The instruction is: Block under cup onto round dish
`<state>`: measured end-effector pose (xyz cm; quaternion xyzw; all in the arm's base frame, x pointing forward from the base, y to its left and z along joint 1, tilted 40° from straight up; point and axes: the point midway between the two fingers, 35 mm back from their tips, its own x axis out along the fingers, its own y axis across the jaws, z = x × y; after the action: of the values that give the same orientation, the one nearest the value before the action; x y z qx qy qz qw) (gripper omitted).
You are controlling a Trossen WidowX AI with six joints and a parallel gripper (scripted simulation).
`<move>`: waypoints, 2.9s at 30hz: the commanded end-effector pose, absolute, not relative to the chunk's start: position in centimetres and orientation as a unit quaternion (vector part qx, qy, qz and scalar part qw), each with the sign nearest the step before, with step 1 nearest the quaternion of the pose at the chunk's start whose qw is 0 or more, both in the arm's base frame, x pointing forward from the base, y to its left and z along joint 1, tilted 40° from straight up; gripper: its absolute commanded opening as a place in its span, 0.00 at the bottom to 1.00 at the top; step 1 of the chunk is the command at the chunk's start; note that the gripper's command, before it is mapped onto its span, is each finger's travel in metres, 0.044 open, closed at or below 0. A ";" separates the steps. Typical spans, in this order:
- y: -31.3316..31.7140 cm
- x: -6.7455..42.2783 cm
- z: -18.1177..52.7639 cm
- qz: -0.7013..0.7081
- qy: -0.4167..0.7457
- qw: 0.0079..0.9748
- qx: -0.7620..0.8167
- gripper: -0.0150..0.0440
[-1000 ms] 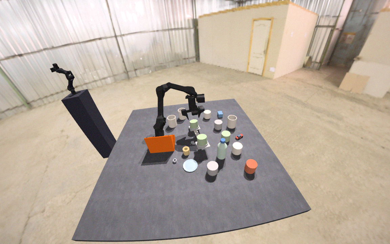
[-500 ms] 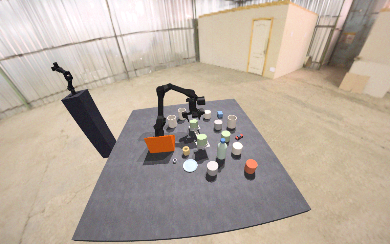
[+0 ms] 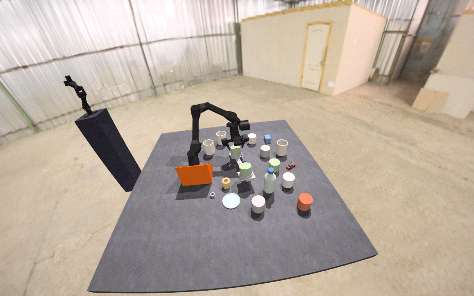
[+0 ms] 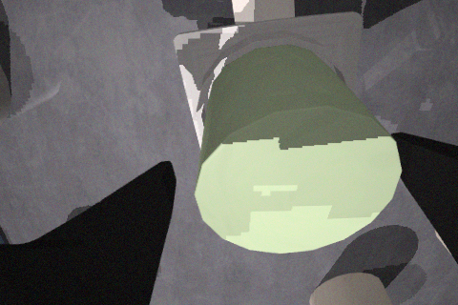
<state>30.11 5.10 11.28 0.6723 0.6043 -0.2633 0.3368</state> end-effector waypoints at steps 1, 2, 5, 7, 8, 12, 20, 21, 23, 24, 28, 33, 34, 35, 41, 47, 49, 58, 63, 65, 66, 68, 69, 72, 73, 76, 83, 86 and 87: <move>5.5 30.1 10.6 -0.267 0.605 0.335 0.672 1.00; 5.6 30.1 10.5 -0.267 0.605 0.334 0.672 1.00; 5.9 30.1 10.2 -0.267 0.605 0.334 0.672 1.00; 6.1 30.1 9.9 -0.266 0.605 0.334 0.672 1.00; 6.2 30.1 9.8 -0.266 0.605 0.334 0.672 1.00; 6.7 30.2 9.4 -0.266 0.605 0.334 0.672 1.00; 6.7 30.2 9.3 -0.266 0.605 0.334 0.672 0.83; 6.7 30.2 9.3 -0.266 0.605 0.334 0.672 0.82; 6.7 30.2 9.3 -0.266 0.605 0.334 0.672 0.80; 6.7 30.2 9.3 -0.266 0.605 0.334 0.672 0.79; 6.7 30.2 9.4 -0.266 0.605 0.334 0.672 0.64; 6.3 30.2 9.7 -0.266 0.605 0.334 0.672 0.42; 6.2 30.2 9.8 -0.266 0.604 0.335 0.672 0.38; 6.1 30.2 9.9 -0.267 0.604 0.335 0.672 0.33; 5.6 30.3 10.4 -0.267 0.604 0.335 0.672 0.25; 5.1 30.3 10.9 -0.268 0.604 0.336 0.671 0.25; 4.9 30.4 11.1 -0.268 0.604 0.336 0.671 0.25; 4.1 30.4 12.0 -0.269 0.604 0.337 0.671 0.25; 3.7 30.3 12.4 -0.269 0.603 0.337 0.671 0.25; 3.5 30.3 12.6 -0.270 0.603 0.337 0.671 0.25; 3.4 30.3 12.7 -0.270 0.603 0.337 0.671 0.25; 3.3 30.3 12.9 -0.270 0.603 0.337 0.671 0.25; 3.2 30.3 13.0 -0.270 0.603 0.337 0.671 0.25; 2.9 30.3 13.3 -0.270 0.603 0.337 0.670 0.25; 2.8 30.2 13.4 -0.270 0.603 0.337 0.670 0.25; 2.6 30.2 13.7 -0.270 0.603 0.337 0.670 0.25; 2.0 30.1 14.3 -0.270 0.603 0.337 0.670 0.25; 1.8 30.0 14.6 -0.270 0.603 0.337 0.670 0.25; 1.7 30.0 14.7 -0.270 0.603 0.337 0.670 0.25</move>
<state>29.74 1.94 14.09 0.6675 0.6053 -0.2782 0.3327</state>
